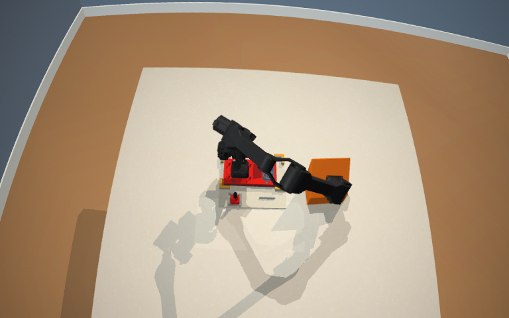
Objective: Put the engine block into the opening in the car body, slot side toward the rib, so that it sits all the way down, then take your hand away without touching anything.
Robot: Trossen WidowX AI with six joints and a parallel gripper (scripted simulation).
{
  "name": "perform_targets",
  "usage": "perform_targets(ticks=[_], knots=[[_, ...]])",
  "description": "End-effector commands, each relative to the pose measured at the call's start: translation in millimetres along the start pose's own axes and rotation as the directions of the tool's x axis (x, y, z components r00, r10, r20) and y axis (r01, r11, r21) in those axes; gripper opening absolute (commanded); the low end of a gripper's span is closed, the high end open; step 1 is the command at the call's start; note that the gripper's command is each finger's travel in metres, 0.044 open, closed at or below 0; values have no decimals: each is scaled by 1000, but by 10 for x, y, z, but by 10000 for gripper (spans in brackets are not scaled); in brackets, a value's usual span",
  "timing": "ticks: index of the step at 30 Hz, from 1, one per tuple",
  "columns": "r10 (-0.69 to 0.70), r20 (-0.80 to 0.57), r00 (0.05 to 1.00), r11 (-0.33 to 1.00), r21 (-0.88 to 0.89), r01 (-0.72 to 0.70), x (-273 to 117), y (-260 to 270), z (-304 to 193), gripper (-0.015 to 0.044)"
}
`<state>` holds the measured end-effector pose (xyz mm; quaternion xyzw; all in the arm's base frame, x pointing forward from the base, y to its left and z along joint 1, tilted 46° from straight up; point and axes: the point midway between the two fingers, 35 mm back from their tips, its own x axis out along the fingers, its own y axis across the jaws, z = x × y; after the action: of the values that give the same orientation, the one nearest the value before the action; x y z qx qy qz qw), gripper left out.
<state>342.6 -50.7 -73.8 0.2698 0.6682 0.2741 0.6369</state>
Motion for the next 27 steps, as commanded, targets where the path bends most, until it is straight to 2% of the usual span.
perform_targets(ticks=[1, 27], knots=[[-2, 0, 1000, 1000, 20, 2, 0, -12, 8, 158], [-2, 0, 1000, 1000, -15, 2, 5, -20, 5, 159]])
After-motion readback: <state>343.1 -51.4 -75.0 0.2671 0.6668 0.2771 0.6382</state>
